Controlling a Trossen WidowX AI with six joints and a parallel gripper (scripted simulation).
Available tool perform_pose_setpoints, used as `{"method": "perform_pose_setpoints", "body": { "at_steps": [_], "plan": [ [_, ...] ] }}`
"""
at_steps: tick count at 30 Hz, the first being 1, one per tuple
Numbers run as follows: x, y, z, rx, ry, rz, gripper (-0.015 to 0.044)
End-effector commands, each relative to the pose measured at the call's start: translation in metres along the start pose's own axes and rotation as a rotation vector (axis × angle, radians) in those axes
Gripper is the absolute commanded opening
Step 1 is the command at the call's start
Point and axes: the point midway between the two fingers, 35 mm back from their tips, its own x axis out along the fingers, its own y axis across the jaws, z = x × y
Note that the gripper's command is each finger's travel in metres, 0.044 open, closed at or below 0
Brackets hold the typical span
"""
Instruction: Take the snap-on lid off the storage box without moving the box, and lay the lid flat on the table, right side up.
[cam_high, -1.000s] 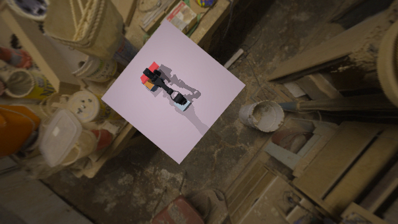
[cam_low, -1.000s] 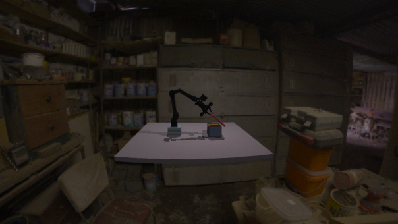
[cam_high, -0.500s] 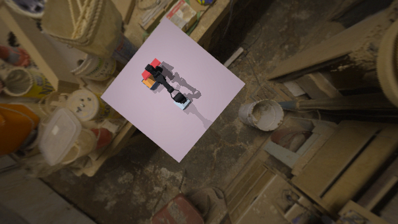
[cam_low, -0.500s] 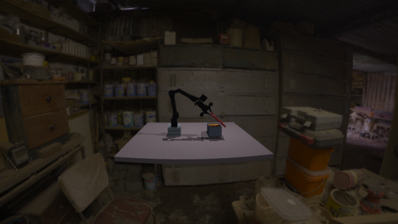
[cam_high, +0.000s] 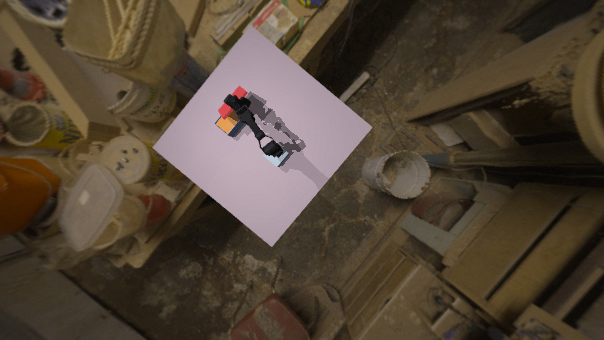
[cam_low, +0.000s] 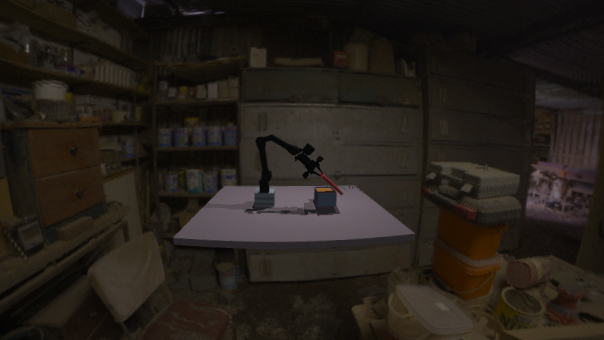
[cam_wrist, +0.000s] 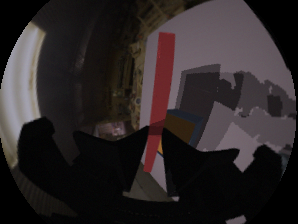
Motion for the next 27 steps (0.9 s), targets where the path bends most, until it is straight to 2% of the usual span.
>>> {"method": "perform_pose_setpoints", "body": {
  "at_steps": [1,27],
  "plan": [
    [-0.002,0.005,0.007,-0.005,0.002,0.016,0.0],
    [-0.007,0.002,0.059,-0.009,-0.002,0.016,0.0]
  ]
}}
